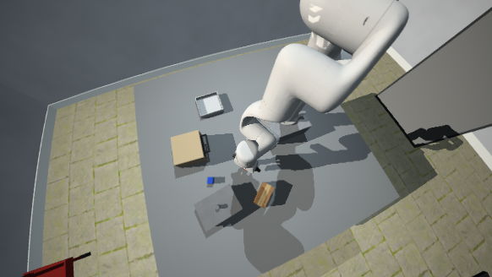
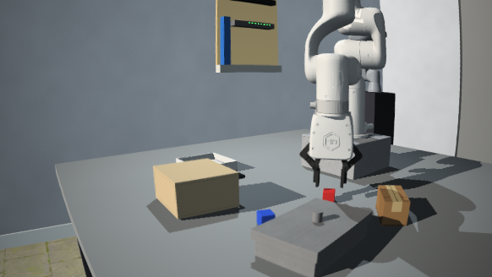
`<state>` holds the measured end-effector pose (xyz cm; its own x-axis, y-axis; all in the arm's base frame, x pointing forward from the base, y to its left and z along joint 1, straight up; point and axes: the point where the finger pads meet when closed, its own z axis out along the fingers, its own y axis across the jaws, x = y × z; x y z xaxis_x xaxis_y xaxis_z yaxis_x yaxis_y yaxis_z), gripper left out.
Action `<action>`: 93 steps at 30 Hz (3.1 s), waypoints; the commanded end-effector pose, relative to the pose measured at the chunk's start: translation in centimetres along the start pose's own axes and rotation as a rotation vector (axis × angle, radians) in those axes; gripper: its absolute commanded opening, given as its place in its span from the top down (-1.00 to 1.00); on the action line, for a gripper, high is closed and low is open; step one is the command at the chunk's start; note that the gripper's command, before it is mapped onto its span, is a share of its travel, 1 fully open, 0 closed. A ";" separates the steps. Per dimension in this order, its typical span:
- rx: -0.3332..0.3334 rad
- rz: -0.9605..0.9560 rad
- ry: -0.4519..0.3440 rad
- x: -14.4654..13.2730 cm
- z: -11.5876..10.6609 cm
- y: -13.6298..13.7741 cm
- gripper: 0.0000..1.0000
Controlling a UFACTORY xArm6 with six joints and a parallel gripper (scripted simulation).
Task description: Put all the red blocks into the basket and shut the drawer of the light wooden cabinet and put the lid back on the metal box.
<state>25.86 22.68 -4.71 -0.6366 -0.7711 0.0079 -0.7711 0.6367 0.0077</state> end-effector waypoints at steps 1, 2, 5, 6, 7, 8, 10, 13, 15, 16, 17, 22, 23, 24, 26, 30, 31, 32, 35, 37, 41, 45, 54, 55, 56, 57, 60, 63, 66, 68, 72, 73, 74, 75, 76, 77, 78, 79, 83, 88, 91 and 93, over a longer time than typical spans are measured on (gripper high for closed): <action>0.001 0.000 -0.003 -0.2 -0.1 0.0 -0.19; 0.001 0.000 -0.003 -0.2 -0.1 0.0 -0.19; 0.001 0.000 -0.003 -0.2 -0.1 0.0 -0.19; 0.001 0.000 -0.003 -0.2 -0.1 0.0 -0.19; 0.001 0.000 -0.003 -0.2 -0.1 0.0 -0.19; 0.001 0.000 -0.003 -0.2 -0.1 0.0 -0.19; 0.001 0.000 -0.003 -0.2 -0.1 0.0 -0.19; 0.001 0.000 -0.003 -0.2 0.0 0.0 -0.19; 0.001 0.000 -0.003 -0.2 0.0 0.0 -0.19; 0.001 0.000 -0.003 -0.2 0.0 0.0 -0.19; 0.001 0.000 -0.003 -0.2 0.0 0.0 -0.19; 0.001 0.000 -0.003 -0.2 0.2 0.0 -0.19; 0.001 0.000 -0.003 -0.2 0.3 0.0 -0.19; 0.001 0.000 -0.003 -0.2 0.4 0.0 -0.19; 0.001 0.000 -0.003 -0.2 0.5 0.0 -0.19; 0.001 0.000 -0.003 -0.2 0.9 0.0 -0.19; 0.001 0.000 -0.003 -0.2 0.9 0.0 -0.19; 0.001 0.000 -0.003 -0.2 0.9 0.0 -0.19; 0.001 0.000 -0.003 -0.2 1.2 0.0 -0.19; 0.001 0.000 -0.003 -0.2 1.5 0.0 -0.19; 0.001 0.000 -0.003 -0.2 1.9 0.0 -0.19; 0.000 0.000 -0.003 -0.2 2.4 0.0 -0.19; 0.000 0.000 -0.003 -0.2 3.1 0.0 -0.19; 0.001 0.000 -0.003 -0.2 3.1 0.0 -0.19; 0.001 0.000 -0.003 -0.2 3.2 0.0 -0.19; 0.000 0.000 -0.003 -0.2 3.3 0.0 -0.19; 0.000 0.000 -0.003 -0.2 3.5 0.0 -0.19; 0.000 0.000 -0.003 -0.2 3.6 0.0 -0.19; 0.000 0.000 -0.003 -0.2 3.6 0.0 -0.19; 0.001 0.000 -0.003 -0.2 3.6 0.0 -0.19; 0.001 0.000 -0.003 -0.2 3.7 0.0 -0.19; 0.001 0.000 -0.003 -0.2 3.7 0.0 -0.19; 0.001 0.000 -0.003 -0.2 3.7 0.0 -0.19; 0.001 0.000 -0.003 -0.2 3.7 0.0 -0.19; 0.001 0.000 -0.003 -0.2 3.7 0.0 -0.19; 0.001 0.000 -0.003 -0.2 3.7 0.0 -0.19; 0.001 0.000 -0.003 -0.2 3.7 0.0 -0.19; 0.001 0.000 -0.003 -0.2 3.7 0.0 -0.19; 0.001 0.000 -0.003 -0.2 3.7 0.0 -0.19; 0.001 0.000 -0.003 -0.2 3.7 0.0 1.00; 0.001 0.000 -0.003 -0.2 3.7 0.0 1.00; 0.001 0.000 -0.003 -0.2 3.7 0.0 1.00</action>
<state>25.87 22.72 -8.45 -0.6366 -0.7711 0.0072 -0.7711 0.6367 0.0076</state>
